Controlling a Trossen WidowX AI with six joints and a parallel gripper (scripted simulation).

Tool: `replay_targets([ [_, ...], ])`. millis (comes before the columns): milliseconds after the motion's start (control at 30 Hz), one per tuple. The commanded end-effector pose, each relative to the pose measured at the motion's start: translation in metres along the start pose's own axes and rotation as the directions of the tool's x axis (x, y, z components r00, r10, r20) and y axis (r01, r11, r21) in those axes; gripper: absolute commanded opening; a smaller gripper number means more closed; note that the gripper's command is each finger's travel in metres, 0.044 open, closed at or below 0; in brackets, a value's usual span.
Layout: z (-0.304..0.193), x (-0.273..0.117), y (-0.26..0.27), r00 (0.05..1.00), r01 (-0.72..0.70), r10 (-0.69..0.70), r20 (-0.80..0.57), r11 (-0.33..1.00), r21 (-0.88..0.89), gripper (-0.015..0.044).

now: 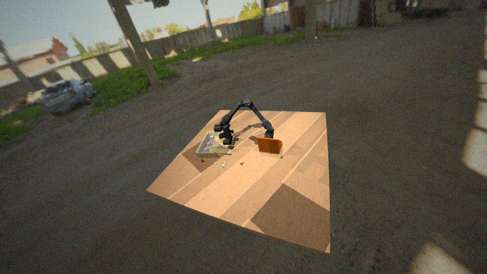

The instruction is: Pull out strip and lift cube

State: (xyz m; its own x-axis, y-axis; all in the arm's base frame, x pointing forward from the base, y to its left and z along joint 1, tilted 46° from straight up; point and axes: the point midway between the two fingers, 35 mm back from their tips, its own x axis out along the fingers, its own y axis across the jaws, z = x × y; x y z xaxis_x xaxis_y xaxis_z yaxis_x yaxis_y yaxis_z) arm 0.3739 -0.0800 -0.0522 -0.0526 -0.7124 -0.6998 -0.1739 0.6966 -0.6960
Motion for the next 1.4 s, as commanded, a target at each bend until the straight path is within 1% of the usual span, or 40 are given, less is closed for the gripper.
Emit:
replay_targets([
  [0, -0.003, 0.004, -0.001, 1.000, 0.003, -0.003, -0.004, 1.000, 0.002, 0.0000],
  [1367, -0.065, 0.006, 0.002, 1.000, 0.003, -0.003, -0.006, 1.000, 0.000, 0.0000],
])
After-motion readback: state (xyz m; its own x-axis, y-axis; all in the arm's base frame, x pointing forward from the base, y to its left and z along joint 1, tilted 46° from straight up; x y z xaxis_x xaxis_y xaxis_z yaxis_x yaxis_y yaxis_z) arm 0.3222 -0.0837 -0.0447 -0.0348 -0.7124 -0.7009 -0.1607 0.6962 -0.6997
